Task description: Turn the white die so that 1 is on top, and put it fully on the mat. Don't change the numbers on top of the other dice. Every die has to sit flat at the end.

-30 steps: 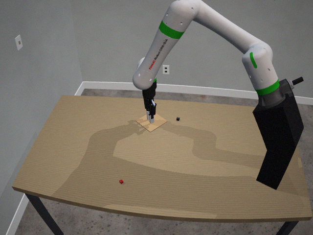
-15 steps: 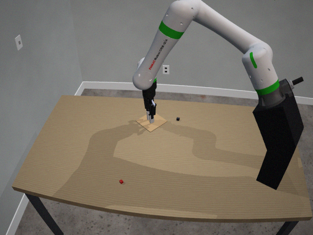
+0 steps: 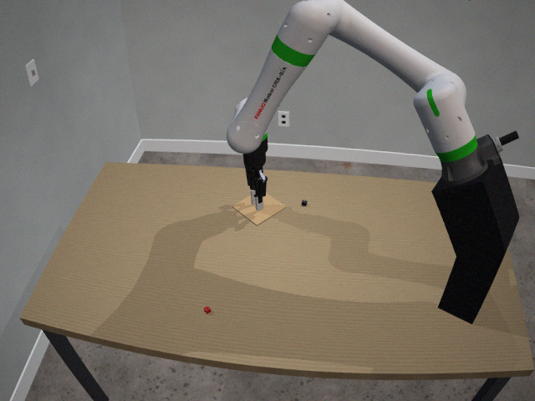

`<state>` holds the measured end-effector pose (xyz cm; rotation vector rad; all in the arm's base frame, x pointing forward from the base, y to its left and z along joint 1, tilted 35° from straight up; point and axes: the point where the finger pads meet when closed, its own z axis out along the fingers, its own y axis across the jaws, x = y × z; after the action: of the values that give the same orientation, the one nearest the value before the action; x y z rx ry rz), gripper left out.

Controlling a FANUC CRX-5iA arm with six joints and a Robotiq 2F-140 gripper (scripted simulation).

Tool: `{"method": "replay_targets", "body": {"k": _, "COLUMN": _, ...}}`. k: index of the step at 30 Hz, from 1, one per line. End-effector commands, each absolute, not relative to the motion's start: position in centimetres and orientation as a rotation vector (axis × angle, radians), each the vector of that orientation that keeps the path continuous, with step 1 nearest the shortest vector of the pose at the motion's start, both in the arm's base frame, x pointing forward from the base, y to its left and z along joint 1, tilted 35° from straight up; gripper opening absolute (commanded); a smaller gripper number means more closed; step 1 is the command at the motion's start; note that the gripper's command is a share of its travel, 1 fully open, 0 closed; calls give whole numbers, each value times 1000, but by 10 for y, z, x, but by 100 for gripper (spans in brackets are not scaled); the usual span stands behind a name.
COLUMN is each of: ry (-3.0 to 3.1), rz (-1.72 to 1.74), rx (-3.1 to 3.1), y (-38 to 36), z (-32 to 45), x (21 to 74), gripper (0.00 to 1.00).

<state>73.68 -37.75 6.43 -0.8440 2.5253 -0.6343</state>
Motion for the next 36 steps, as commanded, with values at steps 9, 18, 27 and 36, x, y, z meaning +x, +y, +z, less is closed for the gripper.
{"method": "replay_targets", "body": {"k": 9, "ry": 2525, "rz": -635, "rx": -844, "y": -378, "z": 65, "x": 737, "gripper": 27}}
{"method": "replay_targets", "body": {"k": 18, "ry": 2525, "rz": -635, "rx": -844, "y": -378, "z": 65, "x": 737, "gripper": 16}}
{"method": "replay_targets", "body": {"k": 27, "ry": 2525, "rz": -635, "rx": -844, "y": -378, "z": 65, "x": 737, "gripper": 16}}
{"method": "replay_targets", "body": {"k": 36, "ry": 2525, "rz": -635, "rx": -844, "y": -378, "z": 65, "x": 737, "gripper": 16}}
